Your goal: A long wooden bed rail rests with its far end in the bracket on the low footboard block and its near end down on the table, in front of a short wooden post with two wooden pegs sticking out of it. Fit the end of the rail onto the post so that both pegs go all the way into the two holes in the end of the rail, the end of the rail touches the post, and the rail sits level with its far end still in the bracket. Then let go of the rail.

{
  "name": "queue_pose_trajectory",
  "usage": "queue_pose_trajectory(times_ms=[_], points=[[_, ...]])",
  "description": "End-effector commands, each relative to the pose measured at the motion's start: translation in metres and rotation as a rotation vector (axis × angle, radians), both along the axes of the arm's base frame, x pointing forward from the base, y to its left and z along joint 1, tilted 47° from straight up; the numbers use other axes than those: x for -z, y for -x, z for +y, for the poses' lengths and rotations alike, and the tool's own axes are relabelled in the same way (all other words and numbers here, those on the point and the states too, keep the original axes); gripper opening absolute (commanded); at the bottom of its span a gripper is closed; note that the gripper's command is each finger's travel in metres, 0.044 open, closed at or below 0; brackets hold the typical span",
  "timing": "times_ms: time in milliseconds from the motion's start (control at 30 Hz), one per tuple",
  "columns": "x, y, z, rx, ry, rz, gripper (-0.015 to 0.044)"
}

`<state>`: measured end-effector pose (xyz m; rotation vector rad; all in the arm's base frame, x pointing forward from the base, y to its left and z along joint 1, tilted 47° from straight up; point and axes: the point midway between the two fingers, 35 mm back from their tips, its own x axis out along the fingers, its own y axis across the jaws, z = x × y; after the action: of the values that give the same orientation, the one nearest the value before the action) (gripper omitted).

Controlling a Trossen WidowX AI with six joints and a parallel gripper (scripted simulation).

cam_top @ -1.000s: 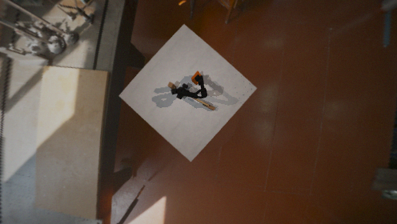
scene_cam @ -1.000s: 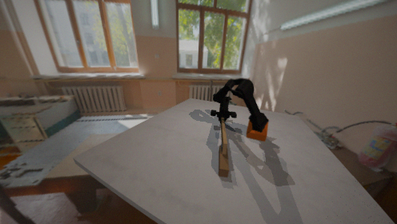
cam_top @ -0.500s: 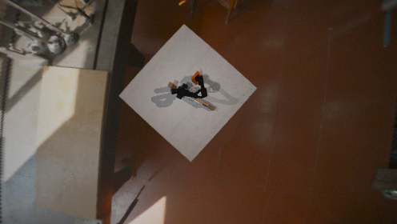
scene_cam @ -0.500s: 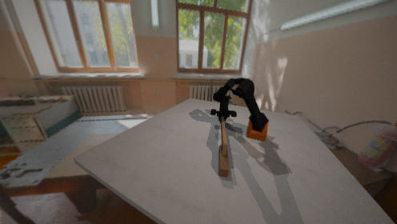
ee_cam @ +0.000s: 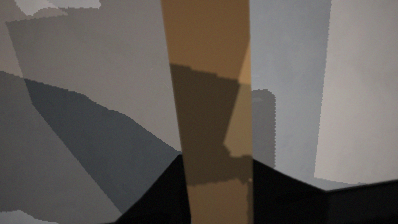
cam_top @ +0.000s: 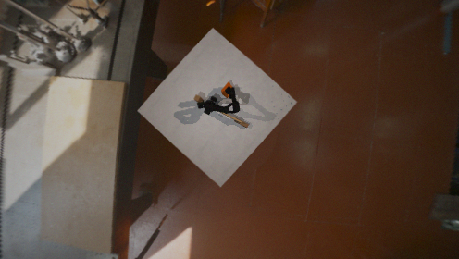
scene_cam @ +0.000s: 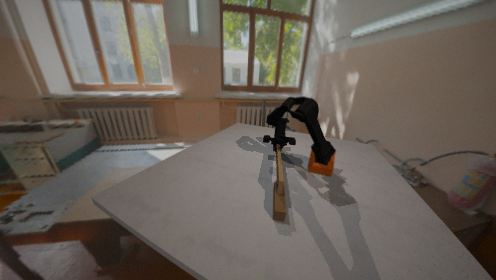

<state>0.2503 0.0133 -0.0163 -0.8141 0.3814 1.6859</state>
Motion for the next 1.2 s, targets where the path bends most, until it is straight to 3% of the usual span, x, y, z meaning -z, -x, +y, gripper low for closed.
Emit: queue_pose_trajectory(times_ms=[0, 1167], points=[[-0.003, -0.003, -0.003, 0.007, -0.001, -0.009, 0.0000], [-0.011, -0.004, -0.012, 0.007, -0.001, -0.009, 0.0000]])
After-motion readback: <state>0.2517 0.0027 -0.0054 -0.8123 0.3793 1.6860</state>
